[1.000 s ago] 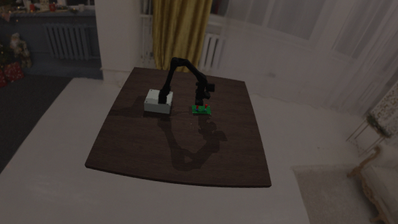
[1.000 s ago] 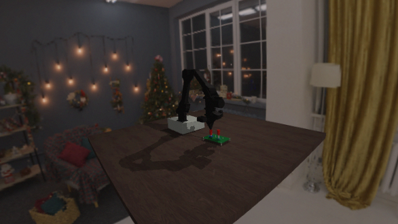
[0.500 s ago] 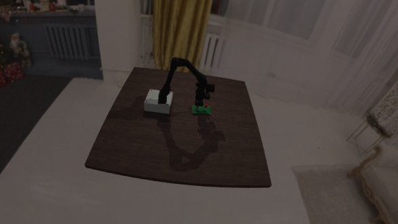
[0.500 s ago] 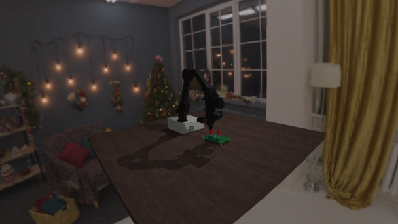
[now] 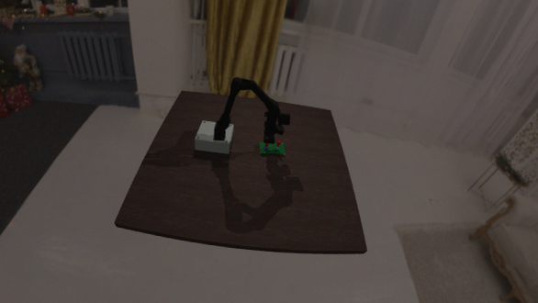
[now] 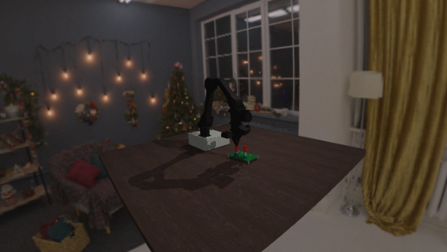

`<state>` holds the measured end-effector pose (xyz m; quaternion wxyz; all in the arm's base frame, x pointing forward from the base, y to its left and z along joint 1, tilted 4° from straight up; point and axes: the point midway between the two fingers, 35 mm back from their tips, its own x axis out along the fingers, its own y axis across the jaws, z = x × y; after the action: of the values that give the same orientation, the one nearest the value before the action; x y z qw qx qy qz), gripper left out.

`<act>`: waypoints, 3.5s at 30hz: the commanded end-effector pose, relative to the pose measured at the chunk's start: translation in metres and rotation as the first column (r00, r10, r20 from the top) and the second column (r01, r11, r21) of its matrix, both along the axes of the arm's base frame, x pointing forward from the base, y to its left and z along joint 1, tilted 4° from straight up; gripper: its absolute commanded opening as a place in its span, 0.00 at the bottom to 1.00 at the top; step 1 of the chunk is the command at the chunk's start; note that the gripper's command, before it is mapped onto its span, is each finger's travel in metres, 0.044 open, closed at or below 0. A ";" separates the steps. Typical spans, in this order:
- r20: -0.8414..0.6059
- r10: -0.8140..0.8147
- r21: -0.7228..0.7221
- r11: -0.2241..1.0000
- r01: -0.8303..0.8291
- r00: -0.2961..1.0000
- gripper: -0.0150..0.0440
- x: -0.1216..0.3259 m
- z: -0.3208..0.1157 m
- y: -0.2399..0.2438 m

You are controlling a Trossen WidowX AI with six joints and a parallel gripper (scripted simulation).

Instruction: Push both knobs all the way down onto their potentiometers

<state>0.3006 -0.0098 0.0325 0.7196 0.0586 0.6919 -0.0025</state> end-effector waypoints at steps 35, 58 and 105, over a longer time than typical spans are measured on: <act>0.002 -0.001 -0.004 1.000 0.001 1.000 0.25 0.001 -0.005 0.000; 0.002 -0.001 -0.004 1.000 0.001 1.000 0.25 0.001 -0.008 0.000; 0.002 -0.001 -0.004 1.000 0.001 1.000 0.25 0.001 -0.010 0.000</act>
<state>0.3001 -0.0092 0.0246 0.7194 0.0575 0.6922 -0.0020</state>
